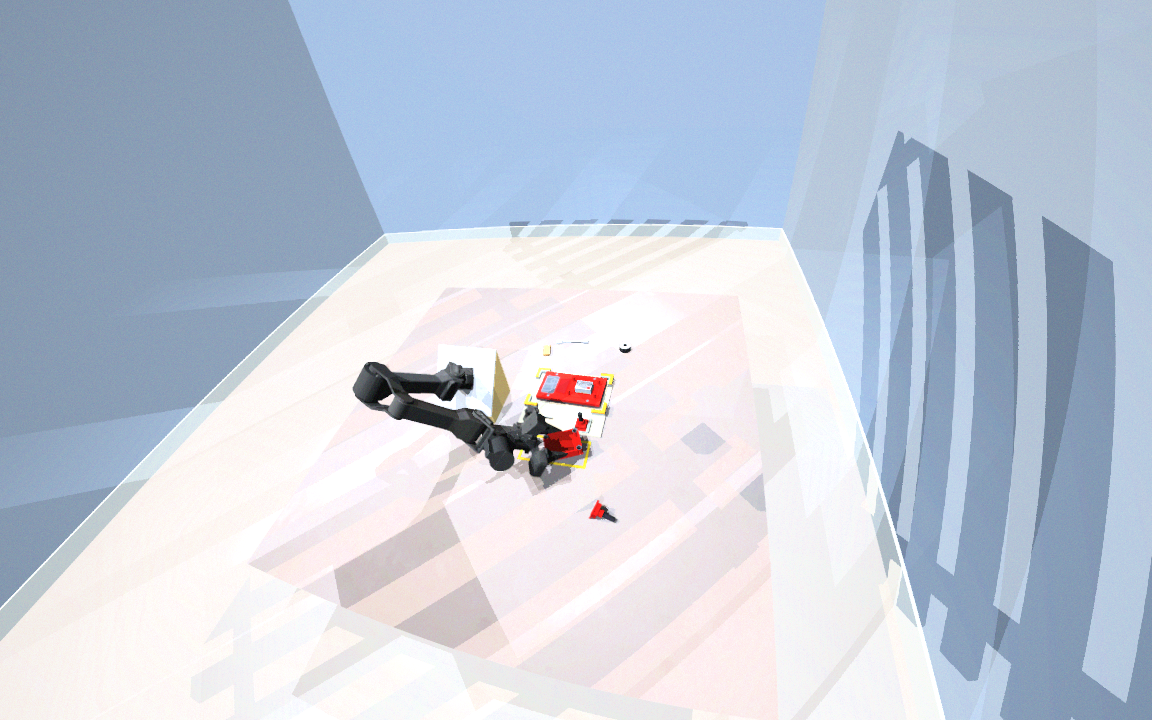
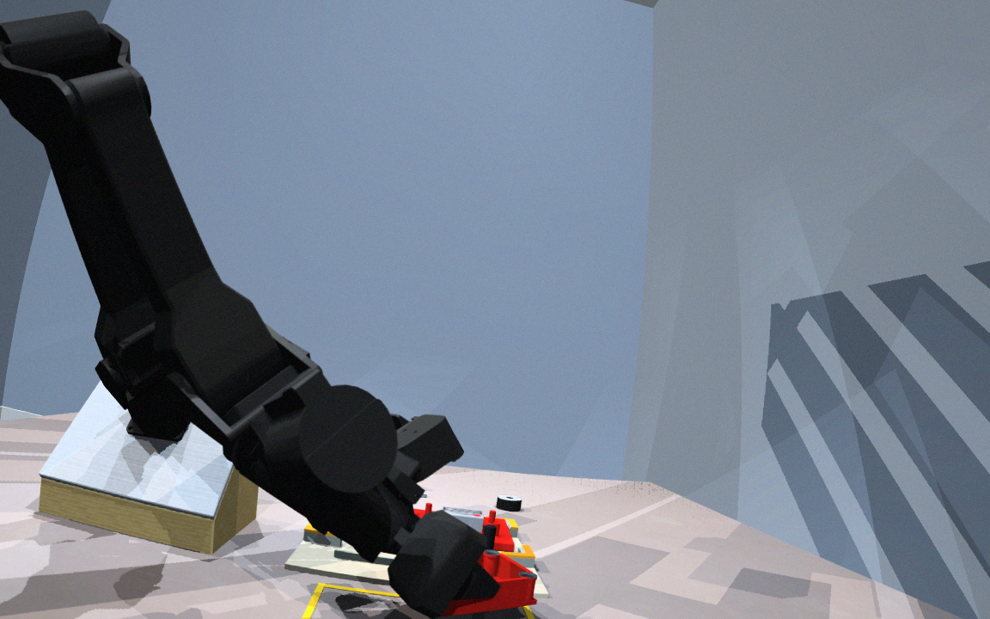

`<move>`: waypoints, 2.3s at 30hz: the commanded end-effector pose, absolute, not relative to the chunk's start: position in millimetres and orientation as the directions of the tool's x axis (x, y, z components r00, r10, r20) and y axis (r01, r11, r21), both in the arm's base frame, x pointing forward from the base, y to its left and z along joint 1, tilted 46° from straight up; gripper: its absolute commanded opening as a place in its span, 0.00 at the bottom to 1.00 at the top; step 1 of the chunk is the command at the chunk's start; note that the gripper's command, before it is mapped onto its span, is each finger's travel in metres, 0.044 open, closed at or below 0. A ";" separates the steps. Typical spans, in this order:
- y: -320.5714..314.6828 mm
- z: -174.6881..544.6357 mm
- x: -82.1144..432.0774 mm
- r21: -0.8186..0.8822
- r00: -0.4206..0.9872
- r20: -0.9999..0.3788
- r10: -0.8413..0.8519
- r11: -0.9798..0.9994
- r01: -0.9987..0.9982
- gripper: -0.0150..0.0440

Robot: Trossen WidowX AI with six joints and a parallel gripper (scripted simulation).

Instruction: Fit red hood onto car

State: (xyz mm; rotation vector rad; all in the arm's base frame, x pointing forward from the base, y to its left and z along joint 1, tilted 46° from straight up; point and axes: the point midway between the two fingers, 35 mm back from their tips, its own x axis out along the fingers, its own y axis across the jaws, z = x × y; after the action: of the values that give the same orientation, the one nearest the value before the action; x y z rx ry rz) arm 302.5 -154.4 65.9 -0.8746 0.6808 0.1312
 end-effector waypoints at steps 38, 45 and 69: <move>-122.7 95.9 302.8 -0.388 0.787 -0.594 -0.166 0.916 -0.099 0.25; -122.8 95.8 302.8 -0.264 0.787 -0.594 -0.166 0.965 0.004 0.25; -122.9 95.6 302.9 0.197 0.787 -0.594 -0.166 0.919 0.342 0.25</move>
State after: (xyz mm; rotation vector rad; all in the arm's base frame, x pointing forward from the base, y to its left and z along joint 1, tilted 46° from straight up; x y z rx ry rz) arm 303.1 -122.5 96.3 0.2461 0.6124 -0.2573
